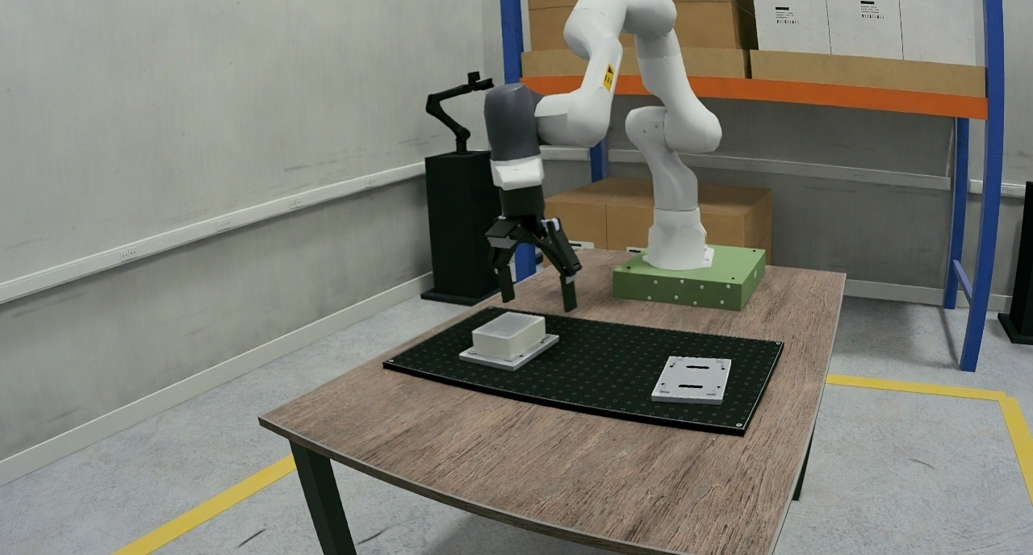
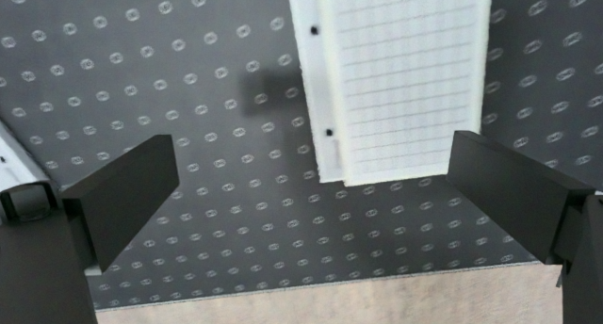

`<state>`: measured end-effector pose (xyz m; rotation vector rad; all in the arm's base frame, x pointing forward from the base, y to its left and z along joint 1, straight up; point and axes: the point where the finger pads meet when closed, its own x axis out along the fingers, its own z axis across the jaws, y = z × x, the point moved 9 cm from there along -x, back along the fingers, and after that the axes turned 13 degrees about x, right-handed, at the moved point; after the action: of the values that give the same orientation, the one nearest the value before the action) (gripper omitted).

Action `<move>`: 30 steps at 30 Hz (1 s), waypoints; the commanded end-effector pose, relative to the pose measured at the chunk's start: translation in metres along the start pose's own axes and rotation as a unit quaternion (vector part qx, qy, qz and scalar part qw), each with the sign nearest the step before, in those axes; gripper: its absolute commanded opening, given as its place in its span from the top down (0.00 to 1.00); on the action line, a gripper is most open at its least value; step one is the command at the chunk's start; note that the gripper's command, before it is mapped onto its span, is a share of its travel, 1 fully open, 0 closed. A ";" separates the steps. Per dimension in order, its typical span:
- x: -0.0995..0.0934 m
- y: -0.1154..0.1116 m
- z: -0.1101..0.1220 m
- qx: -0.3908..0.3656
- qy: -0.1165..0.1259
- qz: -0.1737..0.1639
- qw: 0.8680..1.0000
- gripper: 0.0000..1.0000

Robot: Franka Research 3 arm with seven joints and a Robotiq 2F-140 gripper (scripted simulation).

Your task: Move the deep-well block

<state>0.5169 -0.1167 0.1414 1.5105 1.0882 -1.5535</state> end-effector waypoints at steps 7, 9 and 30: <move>-0.005 0.019 0.029 -0.062 -0.013 0.033 0.997 0.00; -0.006 0.022 0.035 -0.067 -0.016 0.037 0.997 0.00; -0.010 0.027 0.042 -0.079 -0.020 0.047 0.996 0.00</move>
<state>0.5247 -0.1659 0.1469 1.4130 1.0669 -1.4109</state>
